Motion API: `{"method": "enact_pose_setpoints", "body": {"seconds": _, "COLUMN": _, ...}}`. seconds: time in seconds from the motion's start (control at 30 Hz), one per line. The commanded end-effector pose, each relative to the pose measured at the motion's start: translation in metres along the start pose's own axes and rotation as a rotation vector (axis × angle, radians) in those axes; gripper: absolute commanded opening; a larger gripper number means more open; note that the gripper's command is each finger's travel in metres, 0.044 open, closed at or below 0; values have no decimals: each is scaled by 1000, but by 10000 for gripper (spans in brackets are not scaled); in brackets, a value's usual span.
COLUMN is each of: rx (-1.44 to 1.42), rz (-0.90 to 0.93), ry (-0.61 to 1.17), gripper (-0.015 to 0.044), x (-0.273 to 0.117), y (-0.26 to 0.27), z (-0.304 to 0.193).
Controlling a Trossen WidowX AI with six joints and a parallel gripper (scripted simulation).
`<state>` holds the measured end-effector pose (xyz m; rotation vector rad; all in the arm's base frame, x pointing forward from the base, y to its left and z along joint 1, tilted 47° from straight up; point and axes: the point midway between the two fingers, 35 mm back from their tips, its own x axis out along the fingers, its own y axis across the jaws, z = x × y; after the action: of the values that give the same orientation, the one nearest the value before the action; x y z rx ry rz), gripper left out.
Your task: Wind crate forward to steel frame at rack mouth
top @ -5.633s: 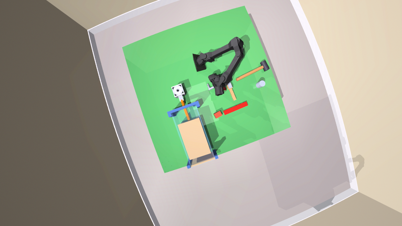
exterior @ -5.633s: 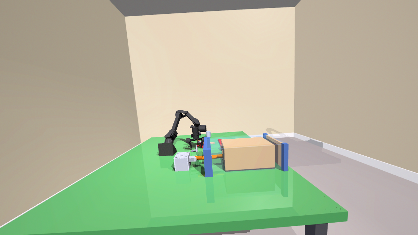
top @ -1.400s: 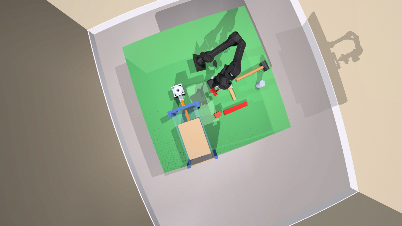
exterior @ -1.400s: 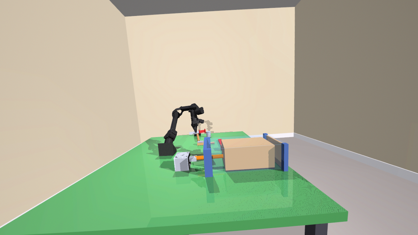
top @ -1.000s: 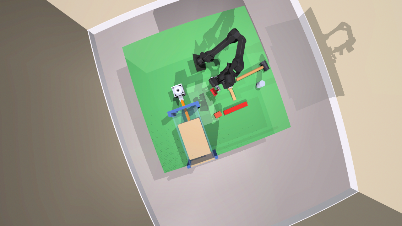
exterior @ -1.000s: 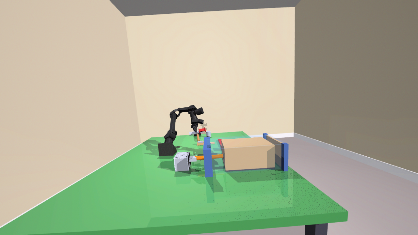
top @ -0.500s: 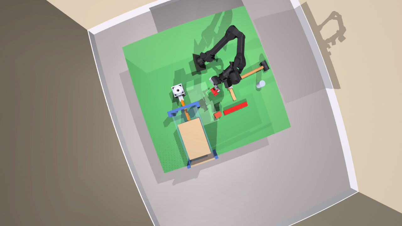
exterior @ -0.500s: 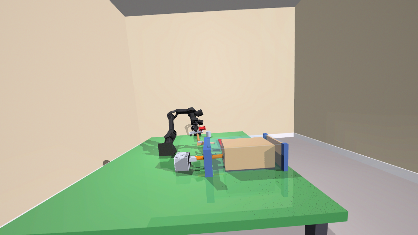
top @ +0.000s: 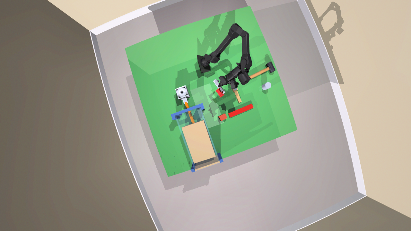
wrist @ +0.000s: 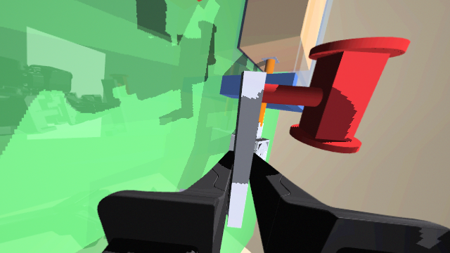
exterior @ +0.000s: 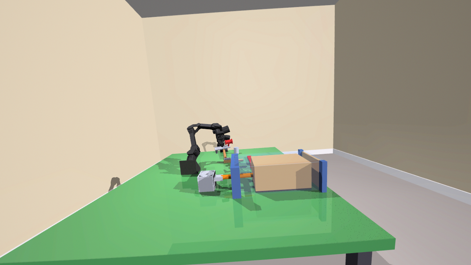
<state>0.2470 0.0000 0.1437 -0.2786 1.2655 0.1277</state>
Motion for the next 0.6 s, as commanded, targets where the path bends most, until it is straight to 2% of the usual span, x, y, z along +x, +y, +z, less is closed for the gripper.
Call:
{"method": "enact_pose_setpoints", "body": {"seconds": 0.0, "rx": 8, "rz": -70, "ry": -12, "gripper": 0, "x": -1, "y": -3, "z": 0}}
{"method": "enact_pose_setpoints", "body": {"seconds": 0.57, "rx": 5, "rz": -351, "ry": -34, "gripper": 0, "x": -1, "y": -3, "z": 0}}
